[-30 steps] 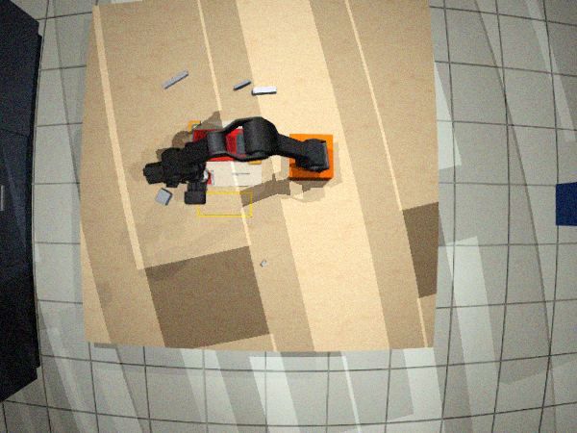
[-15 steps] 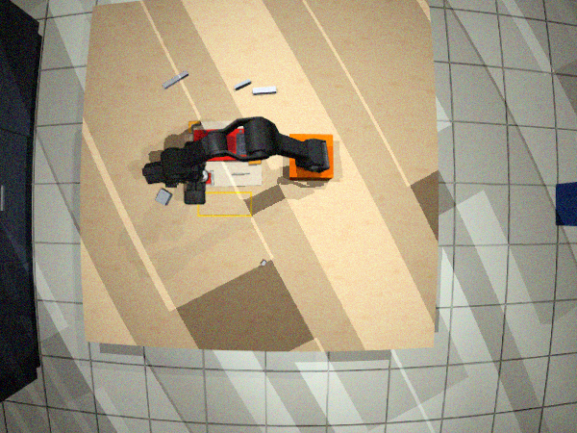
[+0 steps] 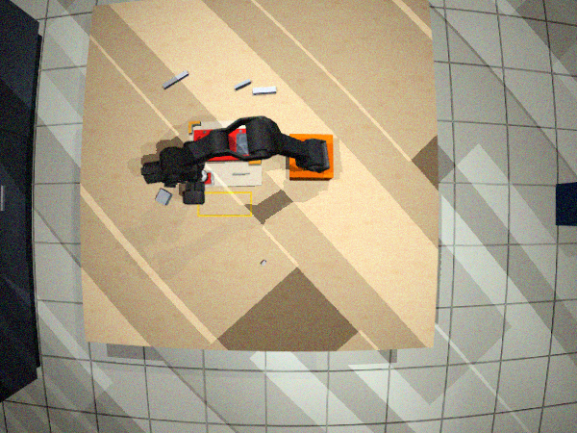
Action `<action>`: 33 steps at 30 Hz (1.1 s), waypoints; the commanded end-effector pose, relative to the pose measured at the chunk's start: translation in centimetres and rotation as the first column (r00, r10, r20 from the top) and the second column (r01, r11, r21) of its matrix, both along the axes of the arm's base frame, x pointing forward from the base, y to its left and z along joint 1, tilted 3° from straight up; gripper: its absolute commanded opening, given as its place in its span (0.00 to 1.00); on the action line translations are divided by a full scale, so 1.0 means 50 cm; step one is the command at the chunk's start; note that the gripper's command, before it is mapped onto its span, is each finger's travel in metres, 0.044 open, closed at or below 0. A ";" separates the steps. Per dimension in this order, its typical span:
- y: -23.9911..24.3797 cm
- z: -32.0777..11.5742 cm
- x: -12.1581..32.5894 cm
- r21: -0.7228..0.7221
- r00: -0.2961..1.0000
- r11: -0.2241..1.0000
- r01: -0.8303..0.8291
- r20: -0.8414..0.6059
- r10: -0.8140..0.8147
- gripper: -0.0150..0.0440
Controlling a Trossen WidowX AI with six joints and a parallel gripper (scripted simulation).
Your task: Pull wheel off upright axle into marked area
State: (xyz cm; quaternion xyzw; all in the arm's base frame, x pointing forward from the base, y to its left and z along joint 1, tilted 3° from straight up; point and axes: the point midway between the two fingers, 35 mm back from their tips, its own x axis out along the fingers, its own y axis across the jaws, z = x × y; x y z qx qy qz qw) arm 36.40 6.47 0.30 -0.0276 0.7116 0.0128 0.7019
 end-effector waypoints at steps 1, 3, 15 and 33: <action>0.000 0.004 0.001 -0.002 1.000 1.000 0.003 0.002 -0.003 0.25; 0.000 0.006 0.001 -0.002 1.000 1.000 0.003 0.002 -0.003 0.25; 0.001 0.061 -0.002 -0.002 1.000 1.000 0.004 0.003 -0.004 0.25; 0.080 0.069 -0.052 0.003 1.000 1.000 0.002 -0.003 -0.002 0.25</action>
